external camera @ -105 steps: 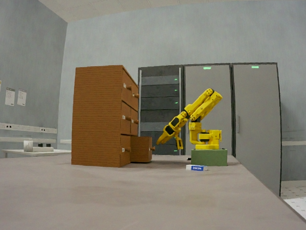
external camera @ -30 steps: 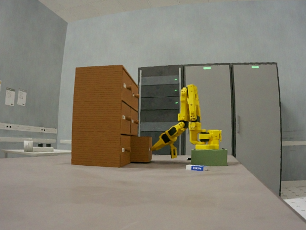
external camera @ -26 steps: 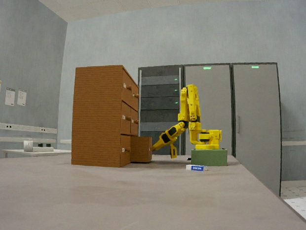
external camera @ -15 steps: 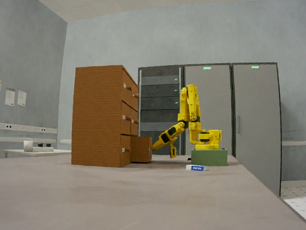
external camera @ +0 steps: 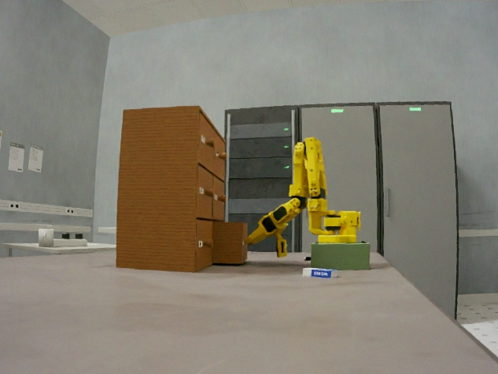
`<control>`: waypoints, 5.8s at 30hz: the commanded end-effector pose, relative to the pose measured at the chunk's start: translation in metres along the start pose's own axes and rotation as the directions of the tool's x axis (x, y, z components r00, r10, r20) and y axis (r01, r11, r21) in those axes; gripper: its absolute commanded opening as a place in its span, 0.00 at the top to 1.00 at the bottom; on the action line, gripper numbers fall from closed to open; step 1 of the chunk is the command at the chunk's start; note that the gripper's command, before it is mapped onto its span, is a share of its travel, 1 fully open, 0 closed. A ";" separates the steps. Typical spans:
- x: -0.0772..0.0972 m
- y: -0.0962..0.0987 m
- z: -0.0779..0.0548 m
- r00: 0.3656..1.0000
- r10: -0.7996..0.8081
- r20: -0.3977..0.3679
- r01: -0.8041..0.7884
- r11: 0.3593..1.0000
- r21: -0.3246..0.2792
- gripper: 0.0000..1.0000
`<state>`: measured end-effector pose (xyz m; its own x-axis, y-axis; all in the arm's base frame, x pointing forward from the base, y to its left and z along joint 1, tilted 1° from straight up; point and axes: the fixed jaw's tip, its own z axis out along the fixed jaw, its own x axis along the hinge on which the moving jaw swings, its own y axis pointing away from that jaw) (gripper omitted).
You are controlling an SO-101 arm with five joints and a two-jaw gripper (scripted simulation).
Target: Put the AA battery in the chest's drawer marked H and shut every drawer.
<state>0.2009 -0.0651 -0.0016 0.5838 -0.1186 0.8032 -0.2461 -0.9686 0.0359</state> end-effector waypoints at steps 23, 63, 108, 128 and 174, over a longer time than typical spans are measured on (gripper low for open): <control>0.002 -0.002 0.002 1.000 0.005 -0.006 -0.005 1.000 0.008 0.89; 0.005 -0.008 0.006 1.000 -0.003 -0.007 0.003 1.000 0.030 1.00; 0.020 -0.024 0.026 1.000 -0.029 -0.010 0.030 0.996 0.082 1.00; 0.028 -0.030 0.037 0.999 -0.039 -0.011 0.040 0.995 0.096 1.00; 0.041 -0.039 0.054 0.998 -0.054 -0.012 0.055 0.992 0.117 1.00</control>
<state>0.2726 -0.0469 -0.0016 0.5882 -0.0618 0.8064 -0.1285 -0.9916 0.0177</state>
